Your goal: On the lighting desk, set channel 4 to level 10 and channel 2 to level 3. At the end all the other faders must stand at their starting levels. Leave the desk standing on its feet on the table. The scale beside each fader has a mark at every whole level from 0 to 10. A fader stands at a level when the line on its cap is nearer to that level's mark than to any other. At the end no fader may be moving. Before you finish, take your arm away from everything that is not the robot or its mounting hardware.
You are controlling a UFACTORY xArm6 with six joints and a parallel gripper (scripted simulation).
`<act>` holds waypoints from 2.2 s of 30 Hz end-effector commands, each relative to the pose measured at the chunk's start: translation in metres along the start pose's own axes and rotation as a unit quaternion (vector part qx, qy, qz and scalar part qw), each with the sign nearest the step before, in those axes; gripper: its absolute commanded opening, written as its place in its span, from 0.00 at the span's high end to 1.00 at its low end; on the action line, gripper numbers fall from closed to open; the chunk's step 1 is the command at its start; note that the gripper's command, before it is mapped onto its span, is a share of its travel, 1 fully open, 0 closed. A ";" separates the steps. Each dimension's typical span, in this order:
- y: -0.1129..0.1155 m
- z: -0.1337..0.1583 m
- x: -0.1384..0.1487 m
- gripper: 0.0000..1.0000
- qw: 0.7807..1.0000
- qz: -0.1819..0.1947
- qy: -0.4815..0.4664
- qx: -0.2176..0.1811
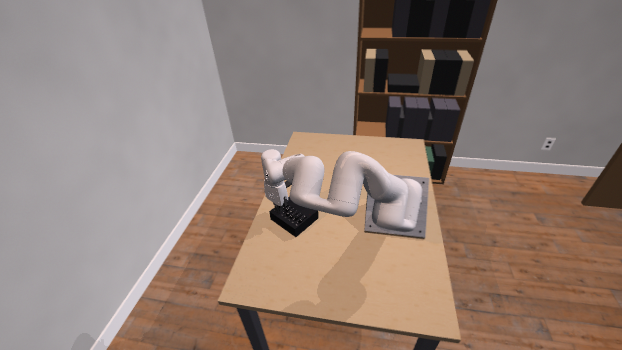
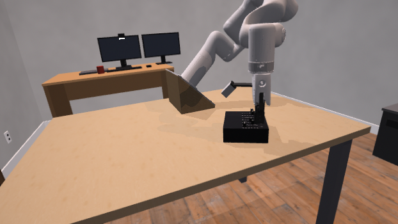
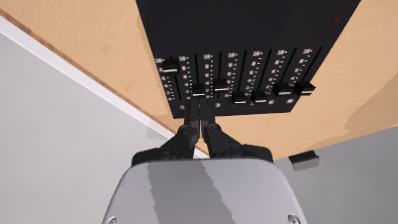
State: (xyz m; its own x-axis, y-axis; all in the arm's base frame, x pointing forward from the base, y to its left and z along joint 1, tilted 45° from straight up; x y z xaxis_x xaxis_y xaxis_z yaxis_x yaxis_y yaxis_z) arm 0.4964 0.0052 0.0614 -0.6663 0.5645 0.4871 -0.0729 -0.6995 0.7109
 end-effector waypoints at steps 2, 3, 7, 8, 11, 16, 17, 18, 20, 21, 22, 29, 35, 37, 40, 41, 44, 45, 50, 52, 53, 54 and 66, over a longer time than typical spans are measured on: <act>0.001 0.001 -0.001 1.00 1.000 -0.002 0.000 -0.001; 0.001 0.001 -0.001 1.00 1.000 -0.002 0.000 -0.001; 0.001 0.003 0.000 1.00 1.000 -0.002 0.000 -0.001; 0.001 0.004 0.000 1.00 1.000 -0.002 0.000 -0.001; 0.001 0.005 0.000 1.00 1.000 -0.002 0.000 -0.001; 0.001 0.007 0.001 1.00 1.000 -0.002 0.000 -0.001; 0.001 0.007 0.001 1.00 1.000 -0.002 0.000 -0.001; 0.001 0.007 0.001 1.00 1.000 -0.002 0.000 -0.001; 0.001 0.007 0.001 1.00 1.000 -0.002 0.000 -0.001; 0.002 0.007 0.001 1.00 1.000 -0.002 0.000 -0.001; 0.002 0.007 0.001 1.00 1.000 -0.002 0.000 -0.001; 0.015 0.007 0.001 1.00 1.000 -0.002 0.000 -0.001; 0.028 0.007 0.001 1.00 1.000 -0.002 0.000 -0.001; 0.033 0.007 0.001 1.00 1.000 -0.002 0.000 -0.001; 0.039 0.007 0.001 1.00 1.000 -0.002 0.000 -0.001; 0.040 0.007 0.001 1.00 1.000 -0.002 0.000 -0.001; 0.041 0.007 0.001 1.00 1.000 -0.002 0.000 -0.001; 0.041 0.007 0.001 1.00 1.000 -0.002 0.000 -0.001; 0.041 0.007 0.001 1.00 1.000 -0.002 0.000 -0.001; 0.041 0.007 0.001 1.00 1.000 -0.002 0.000 -0.001; 0.041 0.007 0.001 1.00 1.000 -0.002 0.000 -0.001; 0.041 0.007 0.001 1.00 1.000 -0.002 0.000 -0.001; 0.037 0.010 0.047 1.00 1.000 -0.001 0.000 -0.001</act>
State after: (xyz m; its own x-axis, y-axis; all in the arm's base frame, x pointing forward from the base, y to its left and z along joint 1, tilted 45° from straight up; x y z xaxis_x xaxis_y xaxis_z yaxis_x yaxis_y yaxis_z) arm 0.4761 0.0040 0.1089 -0.6676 0.5606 0.4899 -0.0686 -0.7015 0.7093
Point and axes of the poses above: the point where the finger pads meet when closed, its own y axis back along the fingers, its own x axis across the jaws, z = x × y, the point moved 4 cm from there along y, back along the fingers, and after that the axes turned 12 degrees about -y, right-handed, at the moved point
